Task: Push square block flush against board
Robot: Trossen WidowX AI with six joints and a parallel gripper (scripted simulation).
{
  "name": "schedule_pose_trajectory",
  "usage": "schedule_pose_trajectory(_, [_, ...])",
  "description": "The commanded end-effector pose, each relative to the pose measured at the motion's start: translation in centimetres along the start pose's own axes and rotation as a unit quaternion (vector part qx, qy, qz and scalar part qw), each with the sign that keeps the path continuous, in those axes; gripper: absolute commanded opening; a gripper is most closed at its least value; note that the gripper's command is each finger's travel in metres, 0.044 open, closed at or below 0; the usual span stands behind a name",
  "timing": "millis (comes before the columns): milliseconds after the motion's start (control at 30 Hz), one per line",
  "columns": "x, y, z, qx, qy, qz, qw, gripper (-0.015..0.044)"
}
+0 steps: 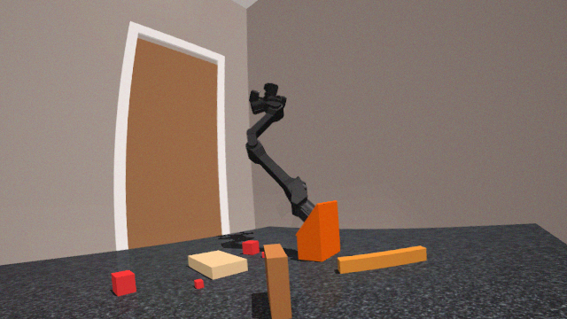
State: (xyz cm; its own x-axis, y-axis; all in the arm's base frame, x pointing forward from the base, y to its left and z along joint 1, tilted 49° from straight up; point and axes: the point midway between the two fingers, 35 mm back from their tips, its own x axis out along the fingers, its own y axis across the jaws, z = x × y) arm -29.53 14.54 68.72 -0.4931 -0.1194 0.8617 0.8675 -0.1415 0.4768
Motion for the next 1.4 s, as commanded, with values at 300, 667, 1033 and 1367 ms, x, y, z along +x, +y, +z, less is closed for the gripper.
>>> schedule_pose_trajectory(300, [-1.2, -0.3, 3.0, -0.032, -0.026, -0.020, 0.999, 0.0137])
schedule_pose_trajectory(667, [-5.0, -3.8, 10.9, -0.062, -0.132, -0.095, 0.985, 0.0000])
schedule_pose_trajectory(1033, [-11.1, -6.3, 19.3, -0.104, -0.247, -0.170, 0.948, 0.0000])
schedule_pose_trajectory(1367, [-17.2, -7.2, 25.0, -0.108, -0.329, -0.219, 0.912, 0.0000])
